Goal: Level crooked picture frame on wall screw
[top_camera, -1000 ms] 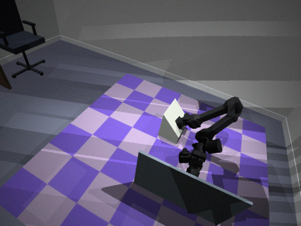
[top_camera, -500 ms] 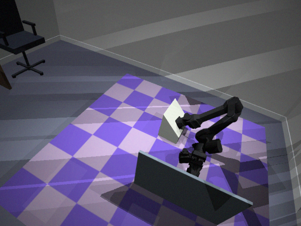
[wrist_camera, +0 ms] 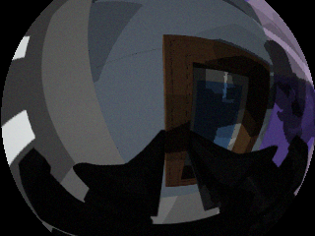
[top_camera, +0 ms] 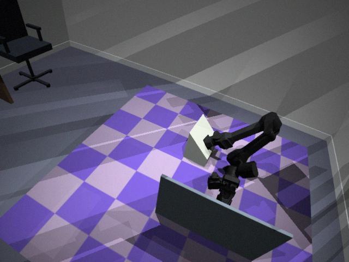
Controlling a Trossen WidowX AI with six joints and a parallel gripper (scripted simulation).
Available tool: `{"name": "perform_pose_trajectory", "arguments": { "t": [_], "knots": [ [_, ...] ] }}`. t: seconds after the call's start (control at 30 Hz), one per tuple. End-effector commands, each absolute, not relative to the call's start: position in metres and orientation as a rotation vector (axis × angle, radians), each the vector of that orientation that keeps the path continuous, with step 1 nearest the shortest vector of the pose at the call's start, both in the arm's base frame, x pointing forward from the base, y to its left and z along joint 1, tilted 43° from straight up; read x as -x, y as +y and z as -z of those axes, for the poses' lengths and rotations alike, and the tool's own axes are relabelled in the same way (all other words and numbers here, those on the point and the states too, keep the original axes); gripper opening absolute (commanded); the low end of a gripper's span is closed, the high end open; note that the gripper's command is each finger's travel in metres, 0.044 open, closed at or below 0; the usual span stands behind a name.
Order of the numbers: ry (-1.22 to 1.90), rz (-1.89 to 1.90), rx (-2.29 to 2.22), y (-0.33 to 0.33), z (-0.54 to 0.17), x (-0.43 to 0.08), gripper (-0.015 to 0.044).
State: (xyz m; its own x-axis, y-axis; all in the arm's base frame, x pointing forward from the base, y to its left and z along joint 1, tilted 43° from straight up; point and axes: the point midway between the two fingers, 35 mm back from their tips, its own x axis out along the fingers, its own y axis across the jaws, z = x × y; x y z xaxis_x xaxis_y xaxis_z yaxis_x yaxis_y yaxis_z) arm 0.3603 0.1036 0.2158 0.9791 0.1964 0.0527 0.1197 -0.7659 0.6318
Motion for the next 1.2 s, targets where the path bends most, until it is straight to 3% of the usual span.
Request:
{"name": "perform_pose_trajectory", "arguments": {
  "t": [0.0, 1.17],
  "knots": [
    [0.203, -0.156, -2.457, 0.1013, -0.2193, -0.3613, 0.0000],
    [0.203, -0.156, -2.457, 0.1065, -0.2220, -0.3602, 0.0000]
  ]
}}
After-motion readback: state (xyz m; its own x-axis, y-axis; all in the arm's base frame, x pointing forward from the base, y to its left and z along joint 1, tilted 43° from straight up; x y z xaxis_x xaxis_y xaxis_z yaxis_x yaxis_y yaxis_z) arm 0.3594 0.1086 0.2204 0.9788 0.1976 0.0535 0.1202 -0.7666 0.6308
